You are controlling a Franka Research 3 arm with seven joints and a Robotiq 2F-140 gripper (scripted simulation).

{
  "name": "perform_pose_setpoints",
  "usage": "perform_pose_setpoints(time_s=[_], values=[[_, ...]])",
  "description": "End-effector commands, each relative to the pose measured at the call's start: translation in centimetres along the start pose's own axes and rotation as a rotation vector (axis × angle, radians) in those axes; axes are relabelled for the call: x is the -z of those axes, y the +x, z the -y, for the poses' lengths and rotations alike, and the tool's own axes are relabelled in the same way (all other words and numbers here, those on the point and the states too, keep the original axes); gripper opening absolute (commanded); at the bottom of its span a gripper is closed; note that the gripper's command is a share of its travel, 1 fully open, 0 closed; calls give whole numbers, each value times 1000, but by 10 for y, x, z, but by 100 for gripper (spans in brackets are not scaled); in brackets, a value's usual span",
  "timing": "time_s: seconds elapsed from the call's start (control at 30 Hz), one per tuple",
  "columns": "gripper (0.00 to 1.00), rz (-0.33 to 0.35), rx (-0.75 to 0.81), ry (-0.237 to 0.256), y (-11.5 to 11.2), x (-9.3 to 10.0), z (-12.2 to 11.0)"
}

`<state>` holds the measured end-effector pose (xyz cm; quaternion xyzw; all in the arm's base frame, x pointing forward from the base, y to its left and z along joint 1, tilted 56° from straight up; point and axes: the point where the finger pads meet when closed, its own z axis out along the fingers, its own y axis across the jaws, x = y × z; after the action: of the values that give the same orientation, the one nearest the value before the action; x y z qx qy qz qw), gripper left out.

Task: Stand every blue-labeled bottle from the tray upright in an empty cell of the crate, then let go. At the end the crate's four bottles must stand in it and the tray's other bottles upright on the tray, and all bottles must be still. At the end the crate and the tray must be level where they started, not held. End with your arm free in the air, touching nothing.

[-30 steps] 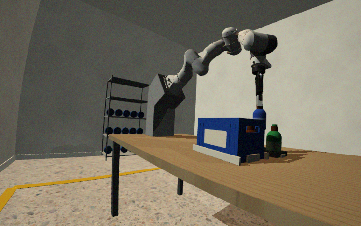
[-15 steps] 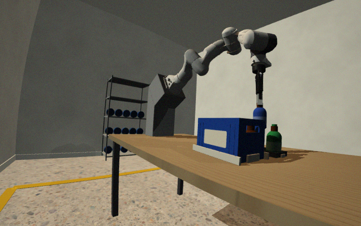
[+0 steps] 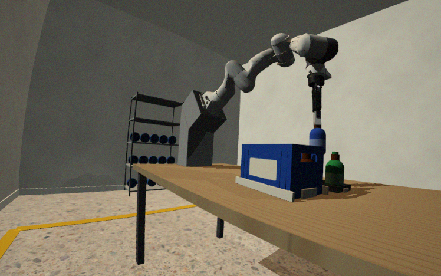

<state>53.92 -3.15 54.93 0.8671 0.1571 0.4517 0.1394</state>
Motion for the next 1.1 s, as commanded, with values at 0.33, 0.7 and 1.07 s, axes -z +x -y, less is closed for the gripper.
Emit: perform_pose_setpoints(time_s=[0.33, 0.7, 1.07], values=[[0, 4, 0, 7, -1, 15, 3], [0, 4, 0, 7, -1, 19, 3], [0, 4, 0, 7, -1, 20, 3]])
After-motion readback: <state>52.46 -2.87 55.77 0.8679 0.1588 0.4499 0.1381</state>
